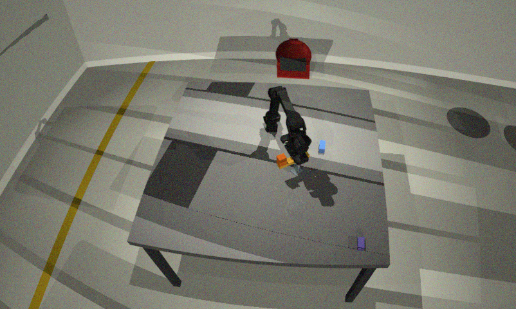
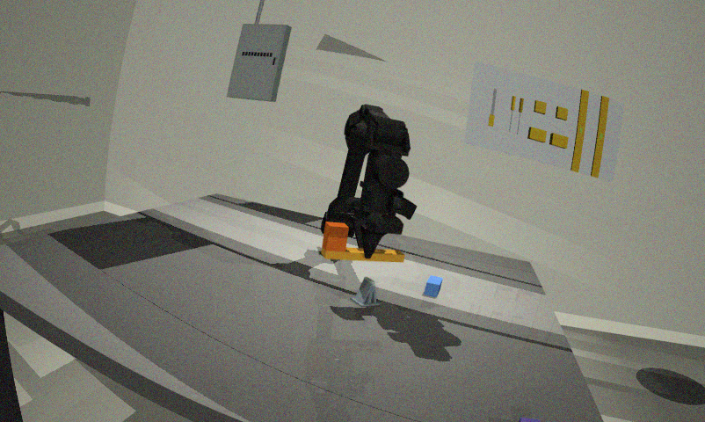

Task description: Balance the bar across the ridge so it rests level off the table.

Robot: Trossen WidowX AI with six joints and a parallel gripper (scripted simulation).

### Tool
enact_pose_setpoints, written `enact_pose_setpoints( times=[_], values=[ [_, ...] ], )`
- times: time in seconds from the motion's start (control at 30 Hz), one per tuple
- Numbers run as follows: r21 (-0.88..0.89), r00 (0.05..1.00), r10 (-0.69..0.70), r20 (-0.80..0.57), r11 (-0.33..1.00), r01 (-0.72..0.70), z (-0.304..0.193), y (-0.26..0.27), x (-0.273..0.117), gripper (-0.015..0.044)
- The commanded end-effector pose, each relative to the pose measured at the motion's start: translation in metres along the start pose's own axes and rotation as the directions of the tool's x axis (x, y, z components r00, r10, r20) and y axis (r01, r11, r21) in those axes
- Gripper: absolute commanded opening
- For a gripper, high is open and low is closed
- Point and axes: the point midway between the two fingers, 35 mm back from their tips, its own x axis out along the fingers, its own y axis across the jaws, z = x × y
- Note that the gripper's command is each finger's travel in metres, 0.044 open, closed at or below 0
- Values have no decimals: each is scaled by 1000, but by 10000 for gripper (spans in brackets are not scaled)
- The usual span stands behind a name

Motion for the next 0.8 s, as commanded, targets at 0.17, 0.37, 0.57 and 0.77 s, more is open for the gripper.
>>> enact_pose_setpoints(
  times=[0.17,0.37,0.57,0.77],
  values=[
    [-166,1000,-10,-2,986,9,32,4,-3,0],
    [-262,1000,-9,0,965,9,51,12,-3,0],
    [-263,1000,-9,0,965,9,52,12,3,0],
    [-264,1000,-9,0,964,9,53,12,12,0]
  ],
)
